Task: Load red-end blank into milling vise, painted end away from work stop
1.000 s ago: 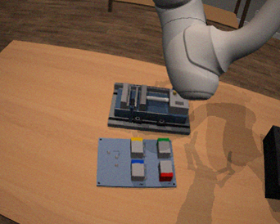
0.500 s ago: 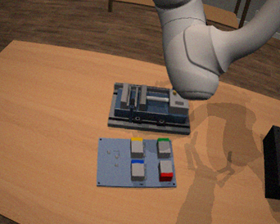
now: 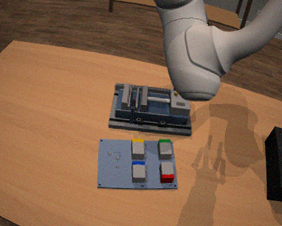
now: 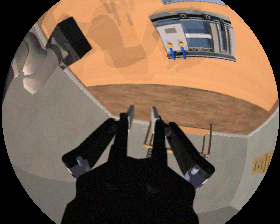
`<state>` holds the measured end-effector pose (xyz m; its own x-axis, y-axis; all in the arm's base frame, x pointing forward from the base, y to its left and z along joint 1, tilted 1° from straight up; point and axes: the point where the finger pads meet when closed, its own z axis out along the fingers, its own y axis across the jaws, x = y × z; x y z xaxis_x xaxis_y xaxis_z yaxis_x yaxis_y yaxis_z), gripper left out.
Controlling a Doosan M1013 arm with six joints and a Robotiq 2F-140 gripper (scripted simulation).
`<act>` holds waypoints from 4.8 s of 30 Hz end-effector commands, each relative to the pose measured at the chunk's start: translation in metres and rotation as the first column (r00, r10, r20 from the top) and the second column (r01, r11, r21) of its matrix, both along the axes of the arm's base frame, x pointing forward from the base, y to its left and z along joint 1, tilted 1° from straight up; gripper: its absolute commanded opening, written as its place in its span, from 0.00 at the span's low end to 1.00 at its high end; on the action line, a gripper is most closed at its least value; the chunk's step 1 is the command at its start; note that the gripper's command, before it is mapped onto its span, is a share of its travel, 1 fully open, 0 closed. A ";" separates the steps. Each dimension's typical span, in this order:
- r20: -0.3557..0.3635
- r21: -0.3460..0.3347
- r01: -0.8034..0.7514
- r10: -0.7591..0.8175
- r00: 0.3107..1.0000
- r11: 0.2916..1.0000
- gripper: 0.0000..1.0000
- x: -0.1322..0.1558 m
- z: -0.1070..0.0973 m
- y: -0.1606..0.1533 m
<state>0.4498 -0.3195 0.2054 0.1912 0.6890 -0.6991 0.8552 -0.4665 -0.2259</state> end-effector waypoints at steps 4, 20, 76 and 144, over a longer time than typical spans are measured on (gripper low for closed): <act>0.000 0.000 0.000 0.000 1.000 1.000 0.25 0.000 0.000 0.000; 0.000 0.000 0.000 0.000 1.000 1.000 0.25 0.000 0.000 0.000; 0.045 0.084 -0.052 0.049 0.998 0.995 1.00 0.008 0.001 0.015; 0.451 0.545 -0.486 0.250 0.857 0.683 1.00 0.081 0.006 0.142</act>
